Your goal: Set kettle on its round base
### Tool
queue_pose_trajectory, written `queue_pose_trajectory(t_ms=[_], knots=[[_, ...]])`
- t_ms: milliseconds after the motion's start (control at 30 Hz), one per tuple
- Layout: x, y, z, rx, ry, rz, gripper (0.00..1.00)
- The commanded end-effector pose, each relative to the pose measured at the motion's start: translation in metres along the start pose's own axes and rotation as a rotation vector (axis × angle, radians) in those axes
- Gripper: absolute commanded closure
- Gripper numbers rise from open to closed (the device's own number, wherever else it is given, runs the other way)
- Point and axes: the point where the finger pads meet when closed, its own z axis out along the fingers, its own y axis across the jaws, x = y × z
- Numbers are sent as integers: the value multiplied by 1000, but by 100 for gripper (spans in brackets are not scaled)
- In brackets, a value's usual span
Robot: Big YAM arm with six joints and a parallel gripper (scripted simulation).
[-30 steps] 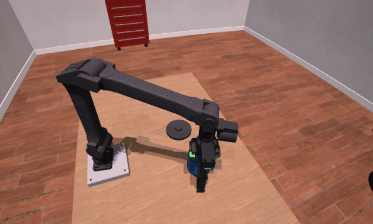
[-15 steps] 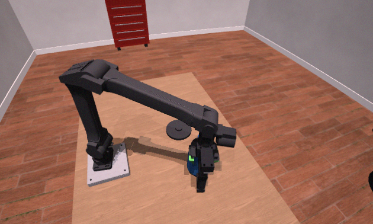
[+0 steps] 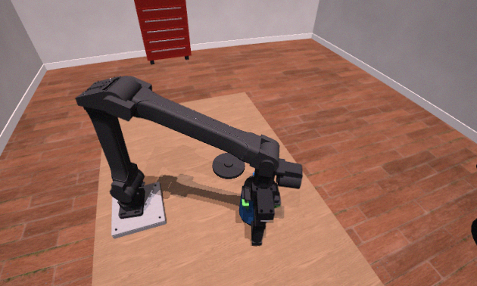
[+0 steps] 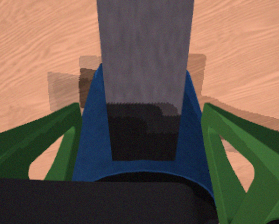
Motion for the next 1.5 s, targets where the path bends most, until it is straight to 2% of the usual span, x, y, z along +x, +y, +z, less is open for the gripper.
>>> queue_pose_trajectory(t_ms=[0, 667, 700, 1467], knots=[[2, 10, -1, -18, -7, 1, 26], [2, 10, -1, -18, -7, 1, 26], [2, 10, -1, -18, -7, 1, 100], [2, 9, -1, -13, -5, -7, 100]])
